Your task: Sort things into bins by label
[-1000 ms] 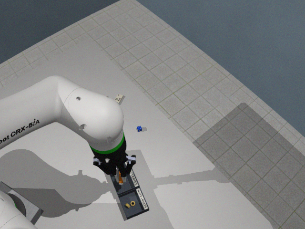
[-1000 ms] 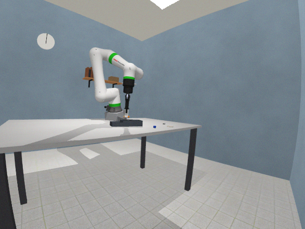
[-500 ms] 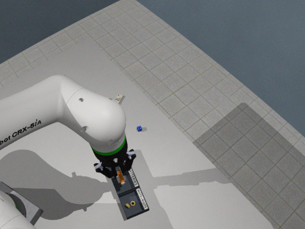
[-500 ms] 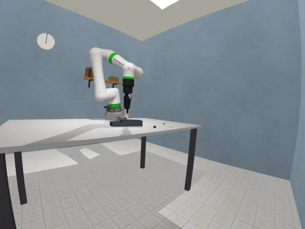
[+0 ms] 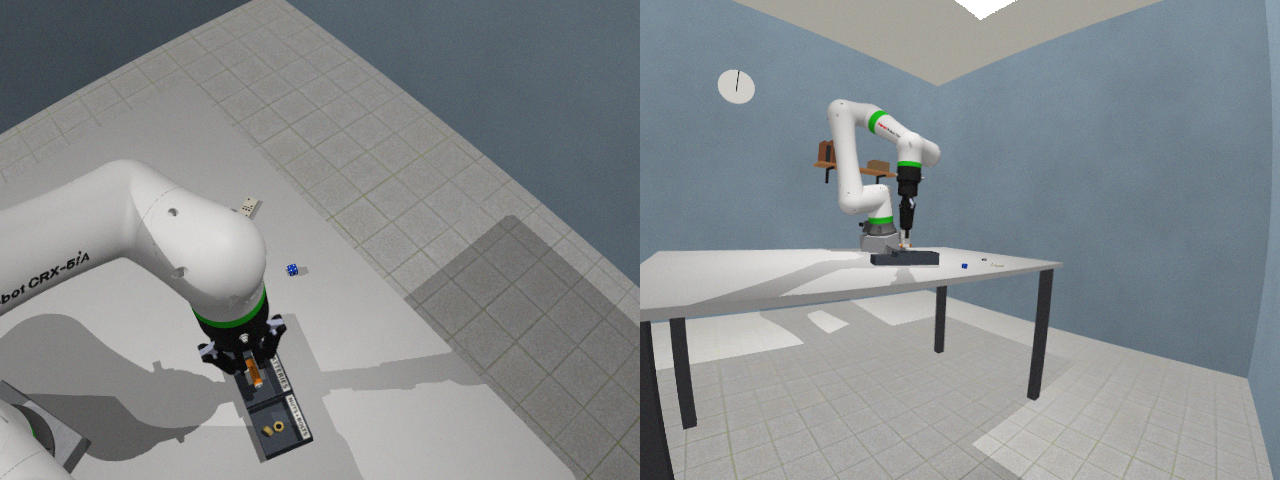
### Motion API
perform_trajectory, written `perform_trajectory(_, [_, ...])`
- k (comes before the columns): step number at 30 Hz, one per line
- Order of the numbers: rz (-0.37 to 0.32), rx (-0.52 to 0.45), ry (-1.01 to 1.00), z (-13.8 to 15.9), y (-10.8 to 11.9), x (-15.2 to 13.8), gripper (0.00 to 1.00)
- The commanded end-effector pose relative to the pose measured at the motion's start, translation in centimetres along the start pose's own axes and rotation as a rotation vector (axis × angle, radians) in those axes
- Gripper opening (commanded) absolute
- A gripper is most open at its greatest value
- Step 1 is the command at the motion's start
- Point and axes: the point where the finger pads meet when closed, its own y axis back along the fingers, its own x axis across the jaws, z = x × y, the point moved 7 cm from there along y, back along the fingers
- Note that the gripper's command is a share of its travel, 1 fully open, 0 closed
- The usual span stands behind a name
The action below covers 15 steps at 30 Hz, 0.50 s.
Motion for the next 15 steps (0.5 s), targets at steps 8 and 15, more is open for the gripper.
perform_trajectory(8, [-0.001,0.000,0.000,0.0,-1.6,0.0,0.15])
perform_trajectory(15, [-0.001,0.000,0.000,0.0,-3.0,0.0,0.15])
